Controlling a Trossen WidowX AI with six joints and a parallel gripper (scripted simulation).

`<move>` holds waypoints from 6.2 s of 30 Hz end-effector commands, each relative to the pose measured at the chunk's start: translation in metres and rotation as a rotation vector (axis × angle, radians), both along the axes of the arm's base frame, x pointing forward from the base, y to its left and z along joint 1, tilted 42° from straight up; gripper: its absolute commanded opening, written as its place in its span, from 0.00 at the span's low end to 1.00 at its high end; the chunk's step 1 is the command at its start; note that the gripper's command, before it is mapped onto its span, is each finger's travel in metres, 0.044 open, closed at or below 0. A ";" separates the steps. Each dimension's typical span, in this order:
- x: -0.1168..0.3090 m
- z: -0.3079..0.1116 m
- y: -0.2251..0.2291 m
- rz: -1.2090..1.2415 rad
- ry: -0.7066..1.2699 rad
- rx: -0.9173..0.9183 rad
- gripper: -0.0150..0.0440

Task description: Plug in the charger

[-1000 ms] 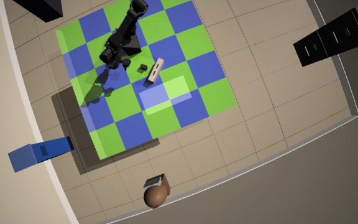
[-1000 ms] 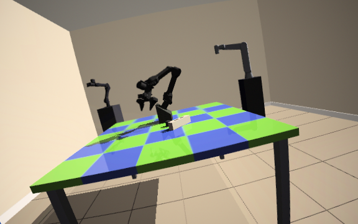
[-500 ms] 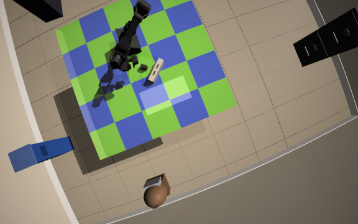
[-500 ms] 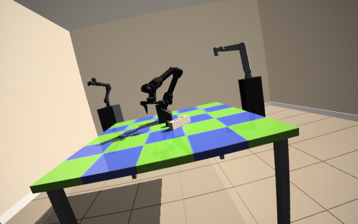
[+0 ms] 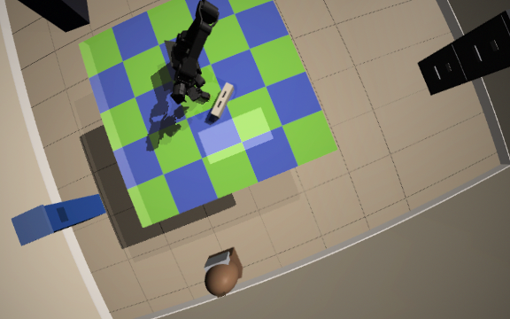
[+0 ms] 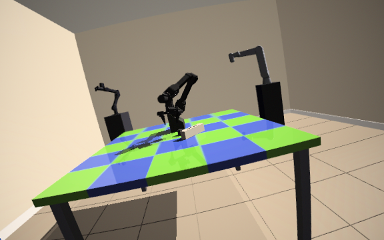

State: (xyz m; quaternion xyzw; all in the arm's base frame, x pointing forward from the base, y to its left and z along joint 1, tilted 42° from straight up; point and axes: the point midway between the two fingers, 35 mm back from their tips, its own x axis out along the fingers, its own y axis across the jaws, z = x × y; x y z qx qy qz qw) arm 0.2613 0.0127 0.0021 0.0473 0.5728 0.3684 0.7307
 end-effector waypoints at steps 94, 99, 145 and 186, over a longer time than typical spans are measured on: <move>-0.016 -0.008 0.080 0.519 -0.196 0.032 0.25; -0.017 0.005 0.065 0.518 -0.192 0.034 0.25; -0.040 0.006 0.113 0.423 -0.111 0.039 0.25; -0.028 0.022 0.139 0.409 -0.100 0.044 0.25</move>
